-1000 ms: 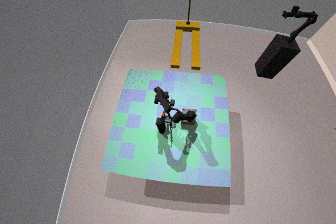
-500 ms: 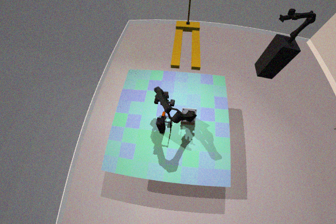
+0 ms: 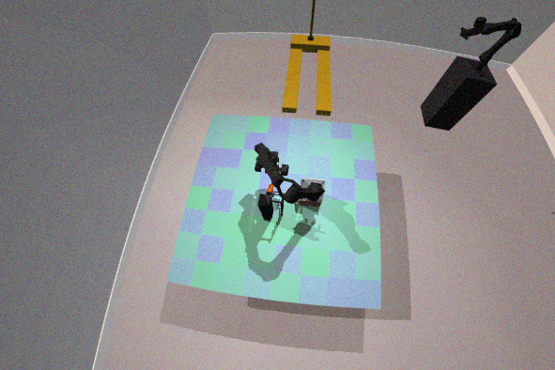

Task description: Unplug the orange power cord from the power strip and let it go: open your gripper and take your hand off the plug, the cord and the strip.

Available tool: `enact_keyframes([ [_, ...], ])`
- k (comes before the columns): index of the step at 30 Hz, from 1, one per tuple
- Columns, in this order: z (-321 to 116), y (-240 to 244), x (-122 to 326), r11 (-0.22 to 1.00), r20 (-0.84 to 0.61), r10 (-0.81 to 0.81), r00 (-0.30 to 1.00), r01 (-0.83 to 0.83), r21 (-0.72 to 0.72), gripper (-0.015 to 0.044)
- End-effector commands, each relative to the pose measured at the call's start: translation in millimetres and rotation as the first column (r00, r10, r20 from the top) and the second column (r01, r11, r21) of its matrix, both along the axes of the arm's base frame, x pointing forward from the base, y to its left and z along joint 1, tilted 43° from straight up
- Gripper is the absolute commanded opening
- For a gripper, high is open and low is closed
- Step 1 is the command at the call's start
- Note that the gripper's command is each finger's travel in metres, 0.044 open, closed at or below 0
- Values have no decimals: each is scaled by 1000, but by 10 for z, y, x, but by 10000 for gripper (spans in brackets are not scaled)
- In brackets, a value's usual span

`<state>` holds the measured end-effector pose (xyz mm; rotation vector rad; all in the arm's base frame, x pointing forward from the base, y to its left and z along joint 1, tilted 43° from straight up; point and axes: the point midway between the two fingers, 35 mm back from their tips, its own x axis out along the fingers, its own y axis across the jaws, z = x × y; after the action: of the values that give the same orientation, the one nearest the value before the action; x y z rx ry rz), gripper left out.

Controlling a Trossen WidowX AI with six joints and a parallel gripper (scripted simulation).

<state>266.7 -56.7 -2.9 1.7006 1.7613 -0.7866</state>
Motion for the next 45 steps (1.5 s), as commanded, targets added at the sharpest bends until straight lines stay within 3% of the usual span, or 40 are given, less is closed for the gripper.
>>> enact_keyframes([
  [1, -4, -3, -9, 1000, -1, 5, 1000, -5, -3, 0],
  [25, -4, -4, -8, 1000, -1, 5, 1000, -5, -3, 0],
  [31, 0, 0, 0, 1000, 0, 0, 1000, 0, 0, 157],
  [40, 0, 0, 0, 1000, 0, 0, 1000, 0, 0, 160],
  [45, 0, 0, 0, 1000, 0, 0, 1000, 0, 0, 291],
])
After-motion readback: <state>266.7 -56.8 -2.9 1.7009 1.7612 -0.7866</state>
